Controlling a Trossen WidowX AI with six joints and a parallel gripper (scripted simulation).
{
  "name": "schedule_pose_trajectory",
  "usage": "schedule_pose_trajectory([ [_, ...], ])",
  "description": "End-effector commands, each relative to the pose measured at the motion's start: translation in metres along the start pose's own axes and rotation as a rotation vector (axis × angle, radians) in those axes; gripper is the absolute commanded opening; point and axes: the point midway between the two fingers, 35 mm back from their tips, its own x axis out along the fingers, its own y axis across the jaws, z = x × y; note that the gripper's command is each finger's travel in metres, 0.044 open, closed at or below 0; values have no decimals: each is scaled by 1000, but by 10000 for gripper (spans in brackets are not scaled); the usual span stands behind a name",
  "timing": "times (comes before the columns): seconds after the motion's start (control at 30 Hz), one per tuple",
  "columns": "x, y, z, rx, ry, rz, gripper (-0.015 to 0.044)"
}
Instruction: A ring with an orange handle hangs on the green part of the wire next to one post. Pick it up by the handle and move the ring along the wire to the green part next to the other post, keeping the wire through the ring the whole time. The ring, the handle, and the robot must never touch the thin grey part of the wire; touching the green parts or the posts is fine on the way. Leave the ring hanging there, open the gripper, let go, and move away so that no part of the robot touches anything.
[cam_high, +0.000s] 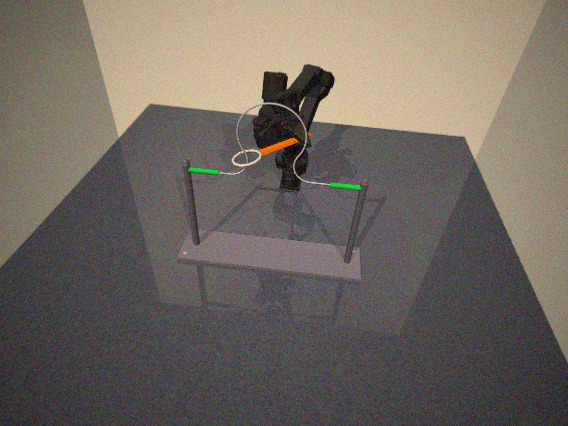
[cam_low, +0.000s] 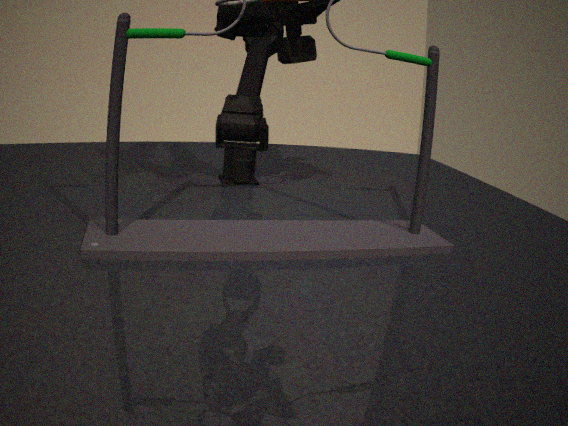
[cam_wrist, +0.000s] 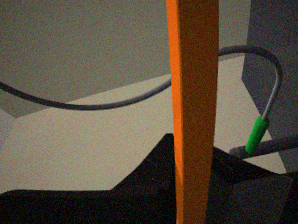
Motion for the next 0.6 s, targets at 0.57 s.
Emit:
schedule_pose_trajectory([
  [0.57,-5,48,6,181,8,103,-150],
])
